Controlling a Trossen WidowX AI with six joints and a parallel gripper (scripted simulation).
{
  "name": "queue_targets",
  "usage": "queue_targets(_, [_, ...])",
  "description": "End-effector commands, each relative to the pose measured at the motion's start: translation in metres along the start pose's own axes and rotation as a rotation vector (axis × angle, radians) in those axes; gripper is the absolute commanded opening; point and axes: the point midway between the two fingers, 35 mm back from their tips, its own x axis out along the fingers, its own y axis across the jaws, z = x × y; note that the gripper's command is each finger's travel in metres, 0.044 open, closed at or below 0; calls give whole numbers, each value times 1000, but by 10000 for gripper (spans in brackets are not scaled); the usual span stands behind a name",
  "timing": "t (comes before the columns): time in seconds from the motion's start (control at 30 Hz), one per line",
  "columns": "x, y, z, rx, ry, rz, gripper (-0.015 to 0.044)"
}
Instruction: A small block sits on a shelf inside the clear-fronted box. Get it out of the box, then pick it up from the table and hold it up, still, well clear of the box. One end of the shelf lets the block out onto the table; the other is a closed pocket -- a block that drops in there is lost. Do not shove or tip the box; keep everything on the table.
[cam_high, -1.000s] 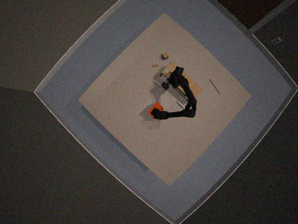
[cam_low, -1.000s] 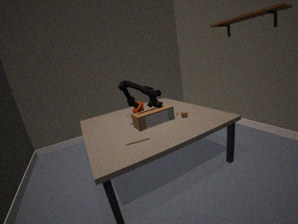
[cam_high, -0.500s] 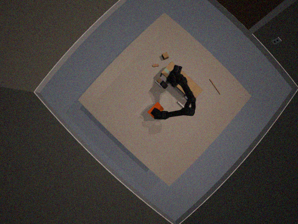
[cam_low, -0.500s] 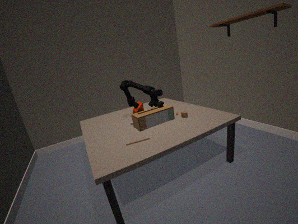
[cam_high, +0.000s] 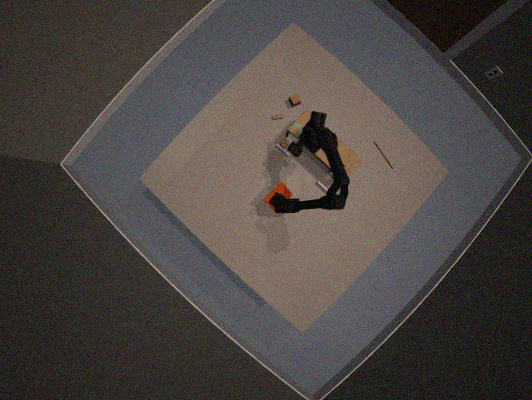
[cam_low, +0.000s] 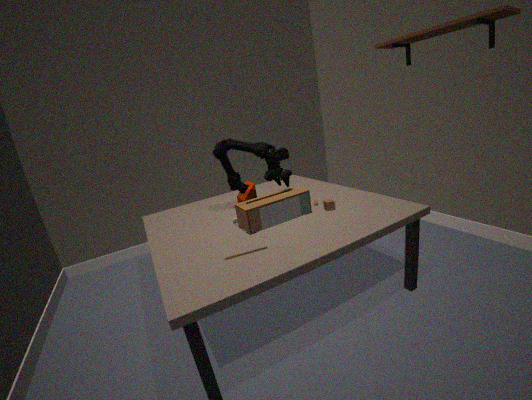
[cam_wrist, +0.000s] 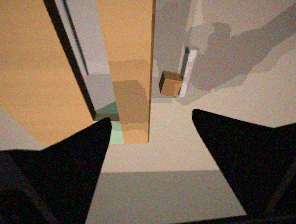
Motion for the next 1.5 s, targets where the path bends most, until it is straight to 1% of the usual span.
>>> queue_targets(0.0, [-1,-1,-6,-300,-30,23,285])
queue_targets(0.17, [-1,-5,-15,-843,-93,29,285])
queue_targets(0.4, [1,-13,-27,-1586,-192,-23,285])
queue_targets(0.73, [3,-18,-36,-2133,-273,-110,285])
queue_targets(1.0, [3,-22,-42,-2561,-329,-215,285])
queue_targets(1.17, [4,-24,-45,-2821,-353,-299,285])
queue_targets(1.47, [4,-28,-52,-3284,-383,-502,285])
